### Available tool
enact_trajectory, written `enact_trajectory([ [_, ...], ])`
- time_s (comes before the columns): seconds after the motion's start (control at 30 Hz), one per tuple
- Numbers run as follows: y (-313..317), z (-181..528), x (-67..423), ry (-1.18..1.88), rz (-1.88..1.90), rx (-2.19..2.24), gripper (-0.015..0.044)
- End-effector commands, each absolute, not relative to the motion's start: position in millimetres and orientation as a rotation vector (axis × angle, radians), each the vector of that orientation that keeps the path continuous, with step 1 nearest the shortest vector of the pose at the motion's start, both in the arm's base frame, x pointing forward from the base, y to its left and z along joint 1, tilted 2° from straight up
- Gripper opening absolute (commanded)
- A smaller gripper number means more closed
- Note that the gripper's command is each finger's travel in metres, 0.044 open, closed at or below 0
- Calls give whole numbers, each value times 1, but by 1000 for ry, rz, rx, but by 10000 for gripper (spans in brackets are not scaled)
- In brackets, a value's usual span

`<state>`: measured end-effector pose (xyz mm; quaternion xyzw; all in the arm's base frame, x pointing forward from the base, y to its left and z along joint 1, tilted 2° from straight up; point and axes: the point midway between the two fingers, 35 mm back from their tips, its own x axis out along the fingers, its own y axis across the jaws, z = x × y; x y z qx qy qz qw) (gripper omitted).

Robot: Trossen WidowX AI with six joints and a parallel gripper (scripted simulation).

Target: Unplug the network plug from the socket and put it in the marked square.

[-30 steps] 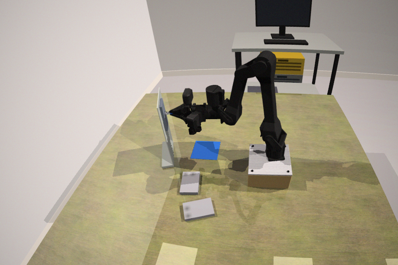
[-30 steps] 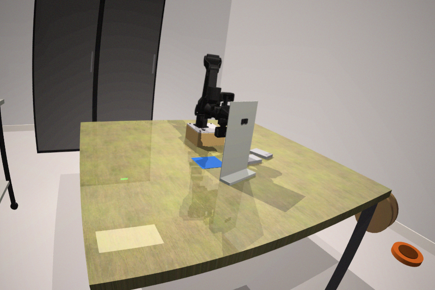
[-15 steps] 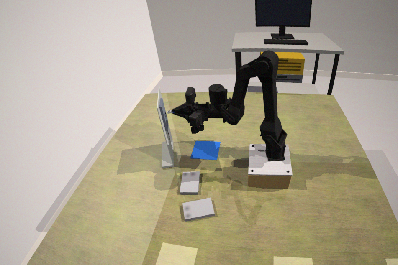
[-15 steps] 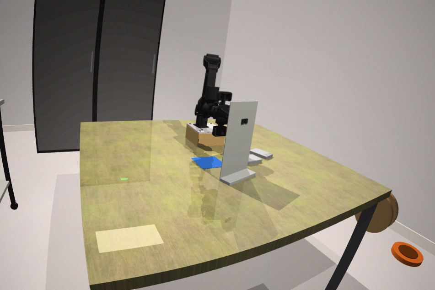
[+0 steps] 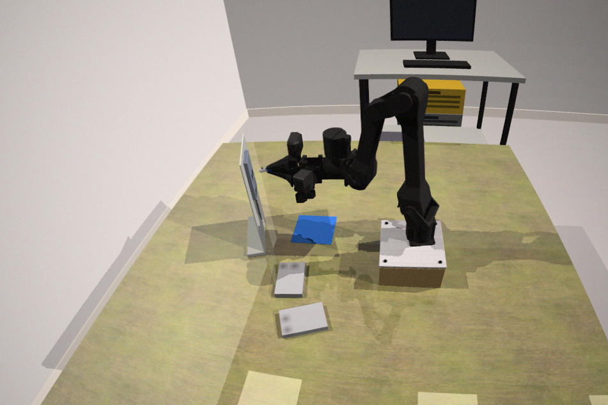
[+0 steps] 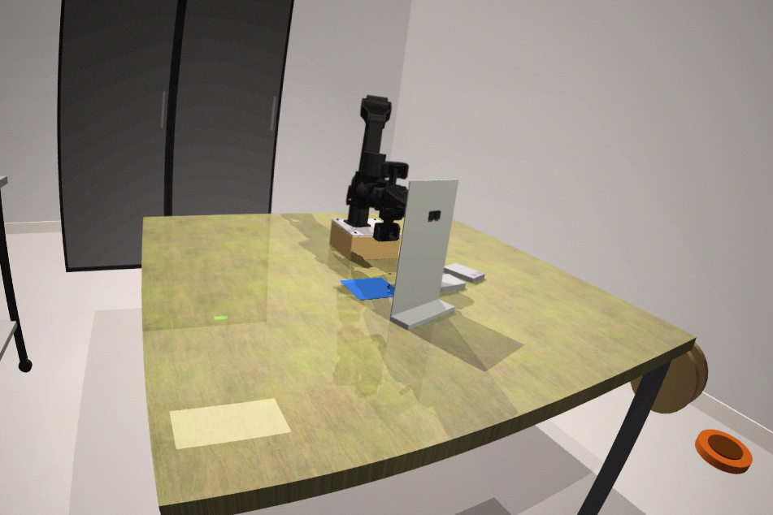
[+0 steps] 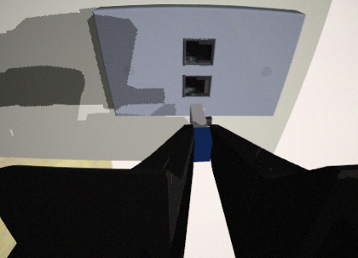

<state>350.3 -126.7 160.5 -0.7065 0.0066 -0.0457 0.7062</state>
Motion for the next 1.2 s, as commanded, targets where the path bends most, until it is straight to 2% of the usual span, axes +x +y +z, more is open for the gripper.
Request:
enact_trajectory([
  [0.0,-127,158,346,17,-94,-1567,0],
  [1.17,-136,156,327,19,-92,-1568,0],
])
